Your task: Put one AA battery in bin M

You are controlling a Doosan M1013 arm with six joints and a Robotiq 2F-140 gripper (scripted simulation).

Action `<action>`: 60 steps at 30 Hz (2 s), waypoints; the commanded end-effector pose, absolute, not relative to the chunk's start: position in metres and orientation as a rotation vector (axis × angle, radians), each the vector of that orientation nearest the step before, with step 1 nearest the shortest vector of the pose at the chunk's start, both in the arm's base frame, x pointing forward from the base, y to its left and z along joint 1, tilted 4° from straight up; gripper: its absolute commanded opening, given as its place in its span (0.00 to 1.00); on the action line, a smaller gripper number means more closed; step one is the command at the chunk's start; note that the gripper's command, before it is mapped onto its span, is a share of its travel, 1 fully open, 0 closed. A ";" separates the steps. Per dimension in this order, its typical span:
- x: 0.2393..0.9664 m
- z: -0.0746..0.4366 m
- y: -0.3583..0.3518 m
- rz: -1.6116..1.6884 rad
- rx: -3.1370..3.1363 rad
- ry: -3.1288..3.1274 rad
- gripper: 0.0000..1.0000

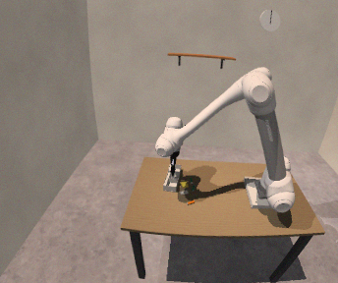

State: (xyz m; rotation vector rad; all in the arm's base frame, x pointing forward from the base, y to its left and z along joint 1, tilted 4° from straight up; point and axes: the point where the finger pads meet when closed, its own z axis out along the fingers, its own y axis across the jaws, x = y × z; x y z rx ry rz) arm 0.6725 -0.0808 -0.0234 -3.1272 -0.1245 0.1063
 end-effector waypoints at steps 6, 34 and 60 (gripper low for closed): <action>0.673 -0.023 -0.081 0.106 -3.127 -0.125 0.05; 0.673 -0.023 -0.081 0.106 -3.127 -0.125 0.05; 0.674 0.002 -0.081 0.106 -3.127 -0.125 0.05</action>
